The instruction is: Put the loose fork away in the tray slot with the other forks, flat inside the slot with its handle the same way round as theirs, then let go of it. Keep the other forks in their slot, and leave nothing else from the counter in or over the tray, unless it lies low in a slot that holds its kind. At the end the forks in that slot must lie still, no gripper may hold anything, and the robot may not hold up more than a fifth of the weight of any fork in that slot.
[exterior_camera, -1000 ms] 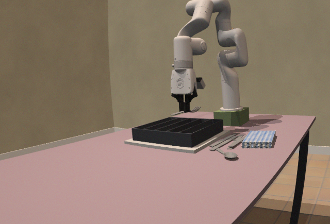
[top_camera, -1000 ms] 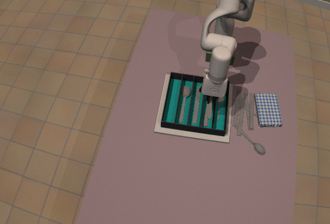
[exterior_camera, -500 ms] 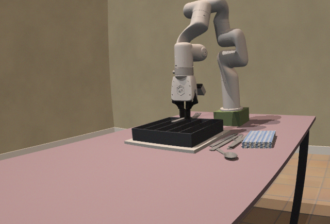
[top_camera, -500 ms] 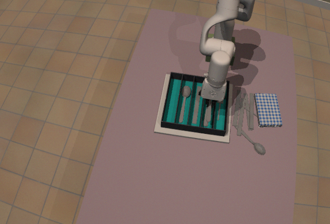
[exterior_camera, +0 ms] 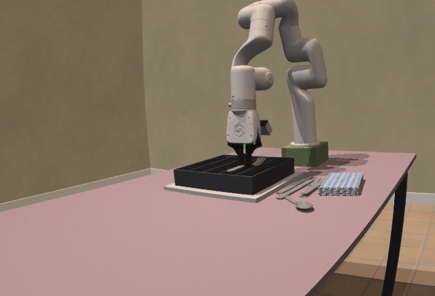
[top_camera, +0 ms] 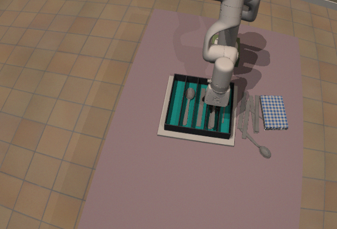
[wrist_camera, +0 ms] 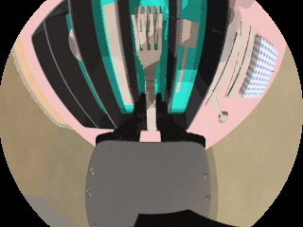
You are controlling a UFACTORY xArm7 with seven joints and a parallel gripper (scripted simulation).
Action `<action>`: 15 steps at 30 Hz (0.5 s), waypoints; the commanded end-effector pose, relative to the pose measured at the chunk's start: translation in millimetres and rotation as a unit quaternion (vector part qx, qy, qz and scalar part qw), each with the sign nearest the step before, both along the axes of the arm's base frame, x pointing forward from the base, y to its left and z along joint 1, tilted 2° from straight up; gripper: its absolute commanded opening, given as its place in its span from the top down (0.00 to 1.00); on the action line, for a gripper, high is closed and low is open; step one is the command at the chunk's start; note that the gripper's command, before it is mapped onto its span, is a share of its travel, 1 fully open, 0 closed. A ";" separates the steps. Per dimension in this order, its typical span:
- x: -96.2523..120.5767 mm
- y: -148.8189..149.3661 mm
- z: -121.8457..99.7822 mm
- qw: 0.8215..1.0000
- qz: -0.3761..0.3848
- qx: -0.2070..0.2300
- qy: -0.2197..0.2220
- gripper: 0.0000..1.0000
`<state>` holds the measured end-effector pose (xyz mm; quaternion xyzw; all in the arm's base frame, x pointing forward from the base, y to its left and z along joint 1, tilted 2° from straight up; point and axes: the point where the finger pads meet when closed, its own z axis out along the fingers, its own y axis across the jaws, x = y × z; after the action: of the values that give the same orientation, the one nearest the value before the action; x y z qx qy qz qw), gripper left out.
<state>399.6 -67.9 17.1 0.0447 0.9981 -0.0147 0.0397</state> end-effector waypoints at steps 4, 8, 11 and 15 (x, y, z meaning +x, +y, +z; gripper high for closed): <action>1.2 -0.4 -13.6 1.000 0.000 -0.001 -0.002 0.95; 1.0 -0.4 -19.9 1.000 0.000 -0.001 -0.002 0.95; 1.0 -0.5 -23.6 1.000 0.000 -0.001 -0.002 0.95; 0.9 -0.5 -25.5 1.000 0.000 -0.001 -0.002 0.95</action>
<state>398.9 -68.1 -6.8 0.0447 0.9981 -0.0148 0.0393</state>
